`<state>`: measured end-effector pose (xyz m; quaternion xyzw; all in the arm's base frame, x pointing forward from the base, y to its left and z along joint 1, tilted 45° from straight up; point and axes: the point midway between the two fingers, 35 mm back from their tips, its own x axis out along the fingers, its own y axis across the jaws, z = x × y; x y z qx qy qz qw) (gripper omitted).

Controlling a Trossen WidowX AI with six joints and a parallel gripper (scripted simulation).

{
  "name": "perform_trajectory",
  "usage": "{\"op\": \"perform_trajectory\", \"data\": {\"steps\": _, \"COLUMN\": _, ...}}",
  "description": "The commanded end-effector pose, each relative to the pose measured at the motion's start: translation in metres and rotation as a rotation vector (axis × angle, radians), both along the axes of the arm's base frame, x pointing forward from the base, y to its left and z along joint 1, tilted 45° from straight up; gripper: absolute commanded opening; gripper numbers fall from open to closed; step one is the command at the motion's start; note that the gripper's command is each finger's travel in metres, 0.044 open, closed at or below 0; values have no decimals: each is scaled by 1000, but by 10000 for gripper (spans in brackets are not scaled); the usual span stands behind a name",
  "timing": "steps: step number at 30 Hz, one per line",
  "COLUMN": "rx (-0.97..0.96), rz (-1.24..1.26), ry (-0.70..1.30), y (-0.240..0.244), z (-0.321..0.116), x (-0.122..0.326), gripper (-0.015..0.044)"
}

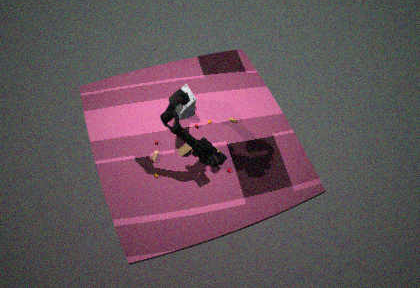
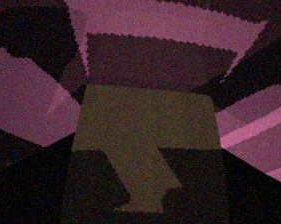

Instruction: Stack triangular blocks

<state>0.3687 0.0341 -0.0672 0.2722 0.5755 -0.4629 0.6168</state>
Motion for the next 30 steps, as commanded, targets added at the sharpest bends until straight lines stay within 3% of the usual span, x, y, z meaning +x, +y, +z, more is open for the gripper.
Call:
{"op": "perform_trajectory", "data": {"steps": 1, "rx": -33, "rz": 7, "ry": -15, "y": 2, "z": 0, "x": -1, "gripper": 0}}
{"op": "perform_trajectory", "data": {"steps": 30, "rx": -696, "rz": 158, "ry": -338, "y": 49, "z": -12, "x": -26, "gripper": 0}}
